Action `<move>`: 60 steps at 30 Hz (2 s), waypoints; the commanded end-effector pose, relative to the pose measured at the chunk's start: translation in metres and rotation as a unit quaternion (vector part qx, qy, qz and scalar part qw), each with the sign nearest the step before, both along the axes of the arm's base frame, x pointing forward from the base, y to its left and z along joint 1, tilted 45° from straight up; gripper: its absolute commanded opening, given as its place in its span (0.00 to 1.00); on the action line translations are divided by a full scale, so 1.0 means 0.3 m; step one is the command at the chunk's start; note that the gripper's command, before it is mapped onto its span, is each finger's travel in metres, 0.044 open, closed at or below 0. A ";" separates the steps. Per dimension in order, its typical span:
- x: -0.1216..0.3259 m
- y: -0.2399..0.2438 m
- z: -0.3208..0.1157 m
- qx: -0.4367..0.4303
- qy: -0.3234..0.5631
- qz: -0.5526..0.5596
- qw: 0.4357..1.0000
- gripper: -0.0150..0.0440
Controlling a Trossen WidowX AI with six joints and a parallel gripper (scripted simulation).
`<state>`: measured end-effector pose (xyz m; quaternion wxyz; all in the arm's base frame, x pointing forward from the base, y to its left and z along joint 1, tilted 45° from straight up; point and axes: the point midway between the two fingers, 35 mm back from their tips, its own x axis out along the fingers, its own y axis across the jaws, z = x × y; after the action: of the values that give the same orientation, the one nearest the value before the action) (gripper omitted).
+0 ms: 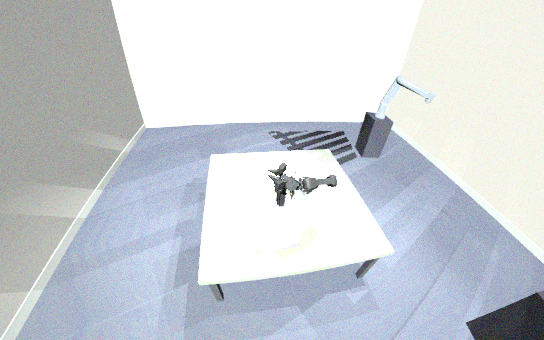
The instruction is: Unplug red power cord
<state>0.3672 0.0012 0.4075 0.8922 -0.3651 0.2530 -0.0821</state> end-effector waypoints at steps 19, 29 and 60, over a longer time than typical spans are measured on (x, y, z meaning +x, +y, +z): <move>-0.143 -0.190 -1.135 0.566 0.393 -0.422 0.589 0.53; -0.296 -0.172 -1.269 0.641 0.417 -0.589 0.262 0.53; -0.316 -0.084 -1.182 0.640 0.418 -0.589 0.261 0.53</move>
<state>0.2743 -0.0286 0.0492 0.3160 0.5896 0.7062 -0.2320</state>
